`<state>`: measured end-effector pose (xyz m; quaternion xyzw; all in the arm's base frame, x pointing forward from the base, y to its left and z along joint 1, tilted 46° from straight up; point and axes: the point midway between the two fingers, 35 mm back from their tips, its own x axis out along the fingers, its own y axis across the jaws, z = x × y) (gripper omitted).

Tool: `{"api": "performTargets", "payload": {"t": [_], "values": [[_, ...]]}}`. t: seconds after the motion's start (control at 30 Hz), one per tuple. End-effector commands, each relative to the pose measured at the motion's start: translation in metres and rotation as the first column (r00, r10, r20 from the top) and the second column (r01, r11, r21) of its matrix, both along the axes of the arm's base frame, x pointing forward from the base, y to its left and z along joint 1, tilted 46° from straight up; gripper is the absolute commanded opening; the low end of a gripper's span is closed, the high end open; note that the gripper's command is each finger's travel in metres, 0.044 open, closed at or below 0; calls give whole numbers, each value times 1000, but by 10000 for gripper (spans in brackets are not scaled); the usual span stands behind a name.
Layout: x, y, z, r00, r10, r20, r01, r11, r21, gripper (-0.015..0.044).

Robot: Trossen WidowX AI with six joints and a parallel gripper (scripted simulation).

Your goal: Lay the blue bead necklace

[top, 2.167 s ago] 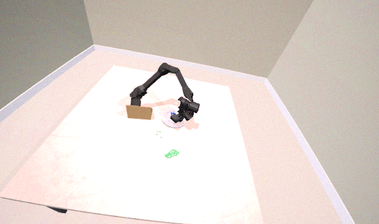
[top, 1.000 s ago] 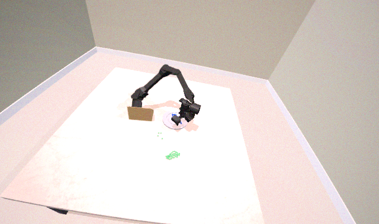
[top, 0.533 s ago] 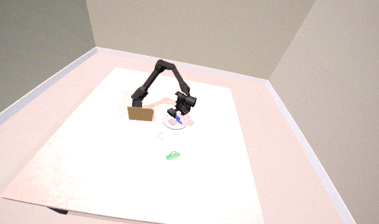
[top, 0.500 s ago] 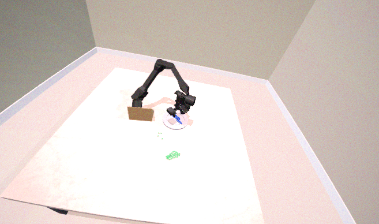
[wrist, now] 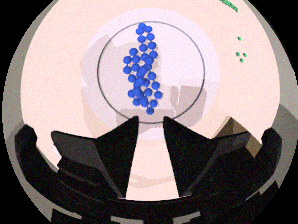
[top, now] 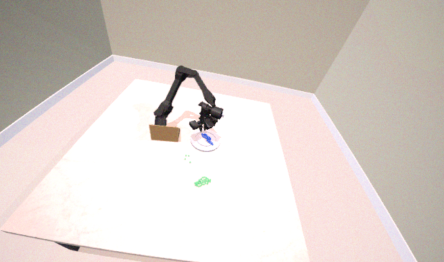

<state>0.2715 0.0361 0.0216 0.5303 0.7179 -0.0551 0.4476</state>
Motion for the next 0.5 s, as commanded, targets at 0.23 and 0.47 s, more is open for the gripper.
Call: {"api": "performTargets", "payload": {"t": [0.23, 0.47], "values": [[0, 7, -7, 1000, -4, 3, 4, 1000, 0, 120], [-1, 16, -15, 1000, -5, 1, 5, 1000, 2, 120]]}}
